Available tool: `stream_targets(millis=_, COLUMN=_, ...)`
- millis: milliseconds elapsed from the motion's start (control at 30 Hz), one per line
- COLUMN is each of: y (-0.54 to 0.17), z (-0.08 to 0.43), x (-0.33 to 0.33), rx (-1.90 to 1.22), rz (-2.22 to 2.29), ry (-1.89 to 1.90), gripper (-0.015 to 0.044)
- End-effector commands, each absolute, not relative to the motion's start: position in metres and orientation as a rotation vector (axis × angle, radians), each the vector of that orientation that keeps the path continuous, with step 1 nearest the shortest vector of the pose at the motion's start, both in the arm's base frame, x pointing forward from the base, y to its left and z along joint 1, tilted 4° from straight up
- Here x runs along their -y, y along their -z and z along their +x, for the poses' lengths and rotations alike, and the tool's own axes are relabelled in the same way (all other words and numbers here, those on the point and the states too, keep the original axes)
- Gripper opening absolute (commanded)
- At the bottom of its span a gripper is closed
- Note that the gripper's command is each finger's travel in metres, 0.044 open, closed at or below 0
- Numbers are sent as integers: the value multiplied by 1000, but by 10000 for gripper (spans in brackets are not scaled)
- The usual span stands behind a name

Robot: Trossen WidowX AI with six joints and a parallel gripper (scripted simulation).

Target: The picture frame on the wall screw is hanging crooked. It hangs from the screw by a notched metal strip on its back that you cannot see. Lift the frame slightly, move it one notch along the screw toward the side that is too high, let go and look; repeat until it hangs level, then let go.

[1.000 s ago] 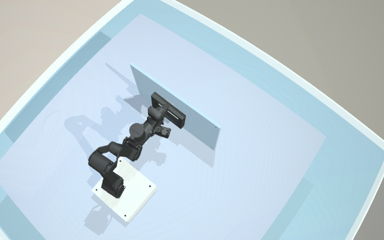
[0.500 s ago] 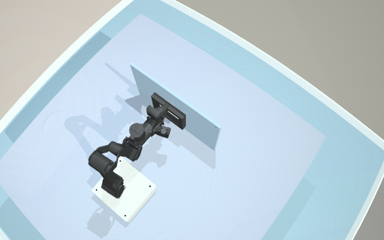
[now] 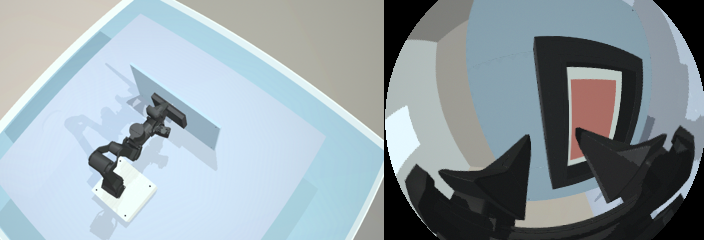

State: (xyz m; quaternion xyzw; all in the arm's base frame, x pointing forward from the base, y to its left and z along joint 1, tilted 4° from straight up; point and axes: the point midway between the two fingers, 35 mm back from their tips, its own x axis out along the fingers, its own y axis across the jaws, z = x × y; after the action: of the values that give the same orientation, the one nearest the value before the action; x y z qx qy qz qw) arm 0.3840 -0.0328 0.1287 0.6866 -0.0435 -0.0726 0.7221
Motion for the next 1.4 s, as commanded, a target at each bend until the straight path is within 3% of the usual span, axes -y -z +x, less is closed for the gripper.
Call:
stream_targets(millis=0, y=-129, z=383, x=32, rx=97, rz=1523, ry=161, gripper=260)
stream_targets(millis=400, y=-129, z=287, x=15, rx=101, rz=1680, ry=193, gripper=260)
stream_targets(millis=767, y=-179, z=297, x=24, rx=119, rz=1779, ry=167, gripper=260)
stream_targets(millis=1033, y=-241, z=266, x=33, rx=140, rz=1912, ry=142, gripper=260)
stream_targets(millis=1367, y=-246, z=262, x=33, rx=141, rz=1922, ry=140, gripper=260)
